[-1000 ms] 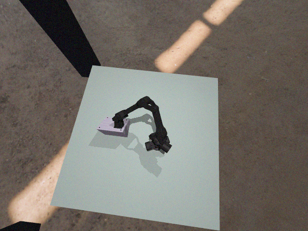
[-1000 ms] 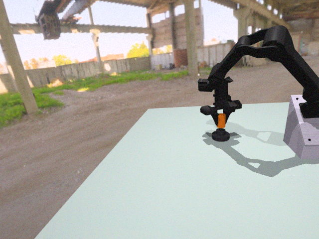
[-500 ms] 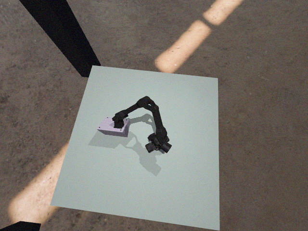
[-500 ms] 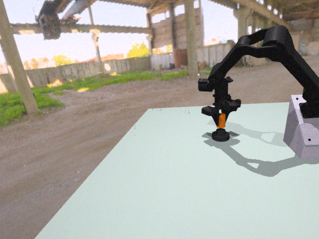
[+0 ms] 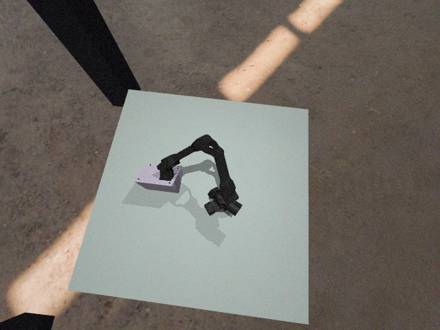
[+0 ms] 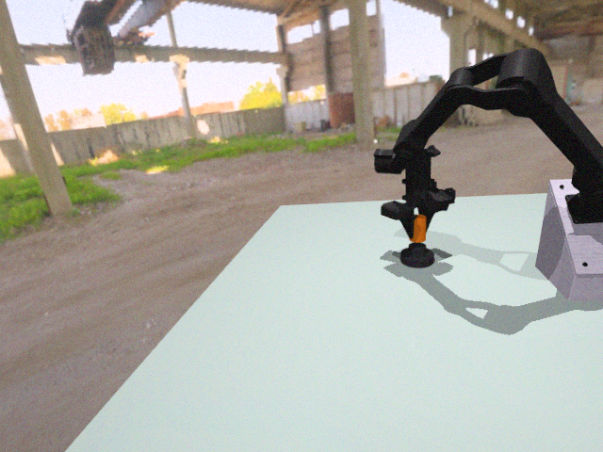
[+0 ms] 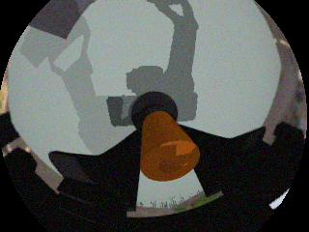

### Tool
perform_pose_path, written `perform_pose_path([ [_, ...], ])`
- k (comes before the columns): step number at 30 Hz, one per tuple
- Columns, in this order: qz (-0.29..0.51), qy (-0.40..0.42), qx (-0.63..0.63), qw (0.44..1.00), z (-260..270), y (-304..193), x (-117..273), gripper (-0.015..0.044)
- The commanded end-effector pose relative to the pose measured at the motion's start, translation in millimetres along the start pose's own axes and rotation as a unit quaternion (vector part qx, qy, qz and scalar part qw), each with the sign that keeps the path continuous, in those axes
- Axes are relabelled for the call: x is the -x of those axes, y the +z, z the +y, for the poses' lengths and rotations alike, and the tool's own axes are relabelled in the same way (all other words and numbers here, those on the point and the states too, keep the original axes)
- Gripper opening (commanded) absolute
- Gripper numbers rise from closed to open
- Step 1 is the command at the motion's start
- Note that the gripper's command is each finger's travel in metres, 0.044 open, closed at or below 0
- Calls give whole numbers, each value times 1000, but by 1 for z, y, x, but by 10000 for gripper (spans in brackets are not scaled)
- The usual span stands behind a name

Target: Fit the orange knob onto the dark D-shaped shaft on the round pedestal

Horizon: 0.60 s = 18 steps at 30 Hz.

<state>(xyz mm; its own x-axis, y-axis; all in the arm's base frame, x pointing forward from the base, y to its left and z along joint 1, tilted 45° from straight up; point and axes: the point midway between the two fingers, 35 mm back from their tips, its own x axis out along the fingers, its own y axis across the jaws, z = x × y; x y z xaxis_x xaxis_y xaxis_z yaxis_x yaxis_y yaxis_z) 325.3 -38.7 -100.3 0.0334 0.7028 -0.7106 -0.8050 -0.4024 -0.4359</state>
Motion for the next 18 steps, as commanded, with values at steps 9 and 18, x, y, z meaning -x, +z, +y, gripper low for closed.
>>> perform_pose_path([
  [9, -1, -2, 4, 1000, -1, 0, -1, 0],
  [18, -1, -2, 17, 1000, -1, 0, 4, 0],
])
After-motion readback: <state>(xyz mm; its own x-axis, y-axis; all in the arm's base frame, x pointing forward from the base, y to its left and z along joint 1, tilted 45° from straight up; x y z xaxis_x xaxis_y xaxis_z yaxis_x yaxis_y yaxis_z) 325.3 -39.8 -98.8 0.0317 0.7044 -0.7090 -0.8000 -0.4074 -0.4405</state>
